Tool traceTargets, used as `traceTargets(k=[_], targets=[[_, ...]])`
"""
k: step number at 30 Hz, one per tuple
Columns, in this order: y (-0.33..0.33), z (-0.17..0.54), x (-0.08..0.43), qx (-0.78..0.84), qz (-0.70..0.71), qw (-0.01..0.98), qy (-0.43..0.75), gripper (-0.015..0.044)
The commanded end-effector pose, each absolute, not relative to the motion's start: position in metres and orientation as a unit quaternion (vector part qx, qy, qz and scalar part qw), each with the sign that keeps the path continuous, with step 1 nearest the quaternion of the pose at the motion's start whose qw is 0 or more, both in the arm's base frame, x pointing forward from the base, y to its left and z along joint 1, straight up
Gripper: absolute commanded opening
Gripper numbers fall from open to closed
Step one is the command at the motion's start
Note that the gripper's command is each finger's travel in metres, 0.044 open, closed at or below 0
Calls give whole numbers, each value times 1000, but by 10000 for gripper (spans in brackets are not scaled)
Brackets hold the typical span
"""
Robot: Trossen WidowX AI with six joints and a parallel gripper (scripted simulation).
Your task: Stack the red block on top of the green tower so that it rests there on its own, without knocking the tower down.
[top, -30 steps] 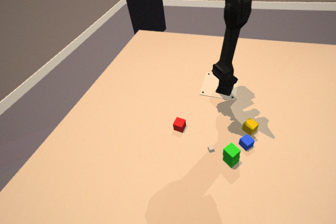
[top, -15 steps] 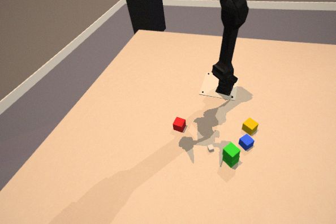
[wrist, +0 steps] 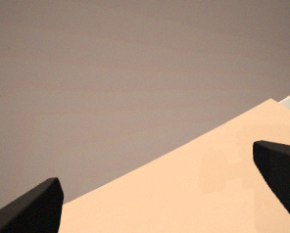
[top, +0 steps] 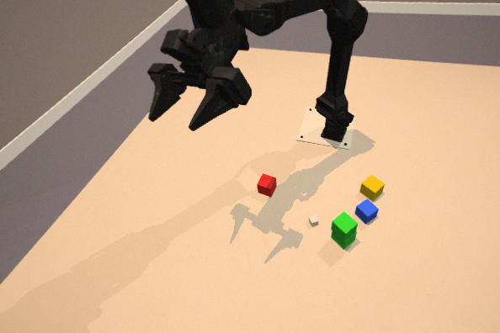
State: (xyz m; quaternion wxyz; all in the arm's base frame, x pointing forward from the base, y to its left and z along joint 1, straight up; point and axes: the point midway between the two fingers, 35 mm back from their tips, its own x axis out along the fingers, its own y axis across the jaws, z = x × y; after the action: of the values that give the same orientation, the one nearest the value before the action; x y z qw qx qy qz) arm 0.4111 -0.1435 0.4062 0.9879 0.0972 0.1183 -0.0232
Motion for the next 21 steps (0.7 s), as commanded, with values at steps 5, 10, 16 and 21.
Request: traceTargets(k=[5, 10, 16, 21], targets=[[-134, 263, 378, 74, -56, 921, 379, 440], [-119, 193, 330, 38, -41, 841, 538, 440], [-100, 145, 261, -11, 7, 722, 692, 440], [-99, 144, 267, -13, 9, 718, 696, 440]])
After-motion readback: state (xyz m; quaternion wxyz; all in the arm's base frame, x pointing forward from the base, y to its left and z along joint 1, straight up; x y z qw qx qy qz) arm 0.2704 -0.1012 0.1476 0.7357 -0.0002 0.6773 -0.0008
